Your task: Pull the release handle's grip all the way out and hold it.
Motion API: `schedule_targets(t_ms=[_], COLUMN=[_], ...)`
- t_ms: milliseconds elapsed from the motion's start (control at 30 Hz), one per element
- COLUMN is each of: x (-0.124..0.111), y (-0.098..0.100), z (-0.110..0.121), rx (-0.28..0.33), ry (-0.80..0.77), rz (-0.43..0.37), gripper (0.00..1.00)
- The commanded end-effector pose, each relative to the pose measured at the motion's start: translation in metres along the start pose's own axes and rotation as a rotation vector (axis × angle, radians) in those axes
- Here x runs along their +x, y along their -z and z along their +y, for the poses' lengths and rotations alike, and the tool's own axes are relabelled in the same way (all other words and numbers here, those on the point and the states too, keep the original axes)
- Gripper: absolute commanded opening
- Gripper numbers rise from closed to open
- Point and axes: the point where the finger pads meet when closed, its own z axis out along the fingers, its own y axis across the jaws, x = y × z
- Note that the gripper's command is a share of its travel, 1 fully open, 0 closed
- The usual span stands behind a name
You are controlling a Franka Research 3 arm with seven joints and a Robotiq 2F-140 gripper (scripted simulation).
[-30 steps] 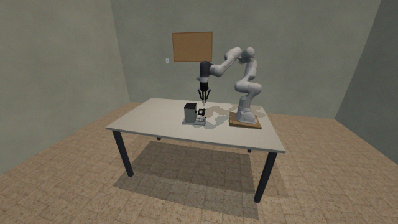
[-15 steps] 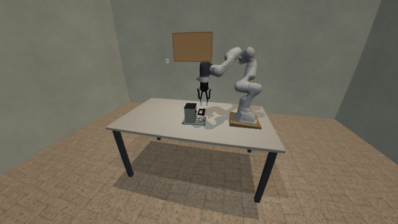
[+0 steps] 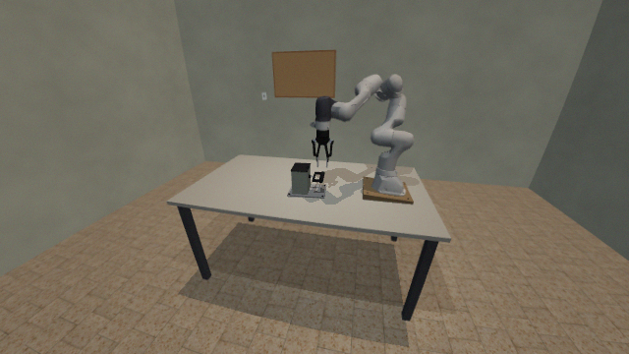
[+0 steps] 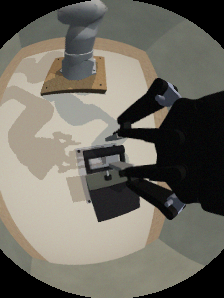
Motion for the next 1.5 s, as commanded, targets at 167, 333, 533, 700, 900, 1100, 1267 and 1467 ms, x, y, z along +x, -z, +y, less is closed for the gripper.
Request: schedule_targets(t_ms=[167, 333, 533, 700, 900, 1100, 1267, 1467], x=[0.001, 0.001, 0.001, 0.001, 0.001, 0.000, 0.000, 0.000], y=[0.000, 0.000, -0.003, -0.007, -0.012, -0.021, -0.028, -0.034], z=[-0.002, -0.002, -0.002, -0.002, -0.002, -0.002, -0.002, -0.002], rx=[0.003, 0.003, 0.003, 0.002, 0.002, 0.002, 0.002, 0.002], ry=[-0.002, -0.002, -0.002, -0.002, -0.002, -0.002, -0.002, -0.002], rz=[0.000, 0.000, 0.000, 0.000, 0.000, 0.000, 0.000, 0.000], gripper=[0.33, 0.33, 0.33, 0.33, 0.33, 0.33, 0.33, 0.33])
